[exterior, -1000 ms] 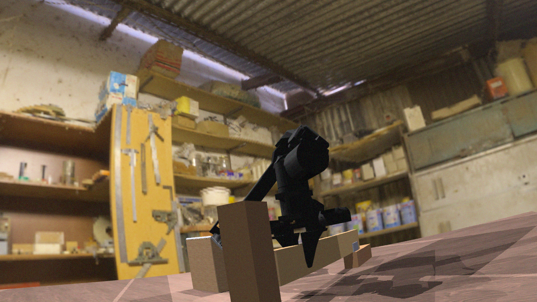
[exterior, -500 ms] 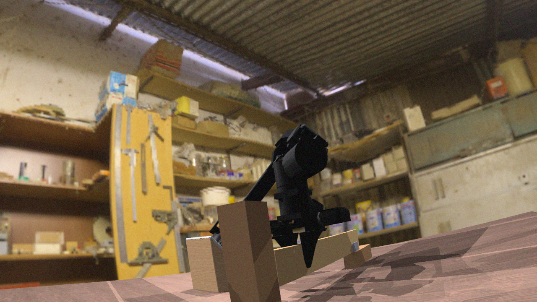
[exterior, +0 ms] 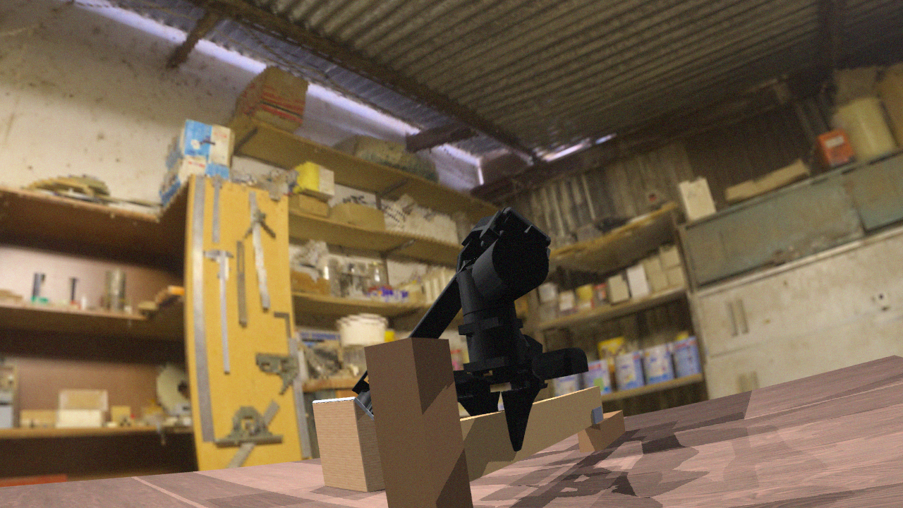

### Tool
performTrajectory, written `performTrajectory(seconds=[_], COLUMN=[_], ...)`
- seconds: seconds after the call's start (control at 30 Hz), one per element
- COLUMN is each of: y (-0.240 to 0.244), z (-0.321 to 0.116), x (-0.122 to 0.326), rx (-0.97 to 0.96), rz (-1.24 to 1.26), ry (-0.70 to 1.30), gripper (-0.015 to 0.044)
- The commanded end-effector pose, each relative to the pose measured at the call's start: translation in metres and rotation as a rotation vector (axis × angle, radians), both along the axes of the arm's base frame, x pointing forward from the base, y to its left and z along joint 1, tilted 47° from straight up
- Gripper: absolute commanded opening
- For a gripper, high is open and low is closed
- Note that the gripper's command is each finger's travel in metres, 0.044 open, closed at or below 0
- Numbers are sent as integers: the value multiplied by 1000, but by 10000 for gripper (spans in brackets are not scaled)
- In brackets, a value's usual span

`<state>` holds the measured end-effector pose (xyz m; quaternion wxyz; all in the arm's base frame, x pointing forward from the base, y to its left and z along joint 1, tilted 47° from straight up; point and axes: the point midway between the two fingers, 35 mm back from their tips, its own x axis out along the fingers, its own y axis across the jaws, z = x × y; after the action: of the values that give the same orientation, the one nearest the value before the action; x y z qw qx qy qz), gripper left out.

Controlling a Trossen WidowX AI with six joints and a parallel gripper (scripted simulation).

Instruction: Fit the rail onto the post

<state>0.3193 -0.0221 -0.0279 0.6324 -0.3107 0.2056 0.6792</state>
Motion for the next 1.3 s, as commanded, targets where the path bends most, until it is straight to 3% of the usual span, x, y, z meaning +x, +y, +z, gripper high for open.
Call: performTrajectory(seconds=[0.0,1.27], y=[-3,-11], z=[-1,-9], x=[2,4], rx=[-4,-5], rz=[-4,-4], ry=[-7,-7], gripper=[0,0])
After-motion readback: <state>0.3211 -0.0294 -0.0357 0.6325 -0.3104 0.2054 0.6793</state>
